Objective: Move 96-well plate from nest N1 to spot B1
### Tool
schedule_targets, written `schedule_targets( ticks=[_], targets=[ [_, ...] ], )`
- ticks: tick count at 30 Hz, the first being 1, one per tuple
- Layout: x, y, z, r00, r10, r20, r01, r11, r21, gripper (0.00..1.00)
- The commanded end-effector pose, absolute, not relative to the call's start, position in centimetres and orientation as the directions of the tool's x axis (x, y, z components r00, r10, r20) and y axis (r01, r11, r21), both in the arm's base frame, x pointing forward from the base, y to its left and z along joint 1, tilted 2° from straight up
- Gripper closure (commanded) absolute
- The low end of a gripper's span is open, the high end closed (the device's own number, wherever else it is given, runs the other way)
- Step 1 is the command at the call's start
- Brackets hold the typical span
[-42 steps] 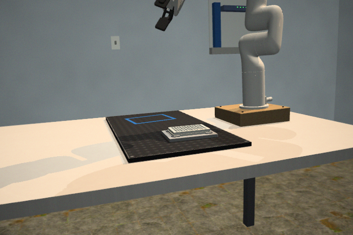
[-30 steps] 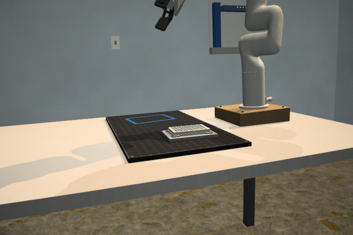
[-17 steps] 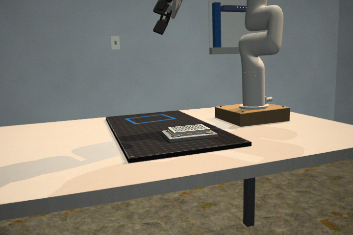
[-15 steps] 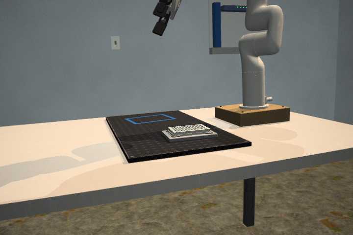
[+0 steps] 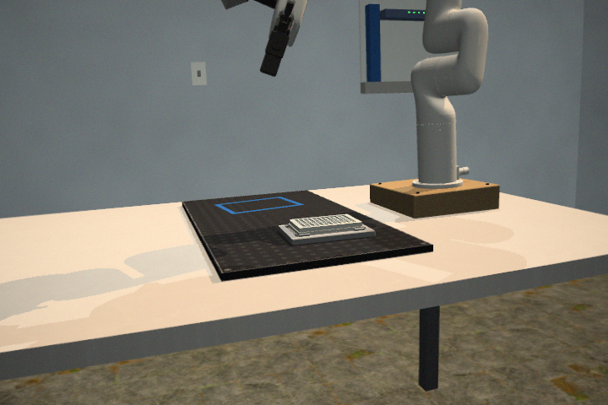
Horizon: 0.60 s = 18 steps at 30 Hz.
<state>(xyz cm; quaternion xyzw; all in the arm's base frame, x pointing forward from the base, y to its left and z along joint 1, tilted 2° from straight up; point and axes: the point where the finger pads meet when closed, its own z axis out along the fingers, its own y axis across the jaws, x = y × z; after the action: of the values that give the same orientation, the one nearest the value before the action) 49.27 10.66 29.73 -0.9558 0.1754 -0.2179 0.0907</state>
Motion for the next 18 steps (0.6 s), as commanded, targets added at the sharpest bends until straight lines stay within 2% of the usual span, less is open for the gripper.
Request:
schedule_targets(
  ticks=[1,5,9,12,18],
  targets=[
    [48.4,9.0,29.0,0.878,-0.321,0.354,-0.268,-0.944,-0.192,0.0],
    [47.6,7.6,28.3,0.913,-0.266,0.31,-0.234,-0.962,-0.138,0.0],
    [47.3,7.2,28.0,0.912,-0.266,0.311,-0.234,-0.963,-0.136,0.0],
    [46.4,6.0,27.4,0.943,-0.212,0.259,-0.194,-0.977,-0.09,0.0],
    [44.8,4.1,26.6,0.967,-0.158,0.201,-0.15,-0.987,-0.051,0.0]
  ],
)
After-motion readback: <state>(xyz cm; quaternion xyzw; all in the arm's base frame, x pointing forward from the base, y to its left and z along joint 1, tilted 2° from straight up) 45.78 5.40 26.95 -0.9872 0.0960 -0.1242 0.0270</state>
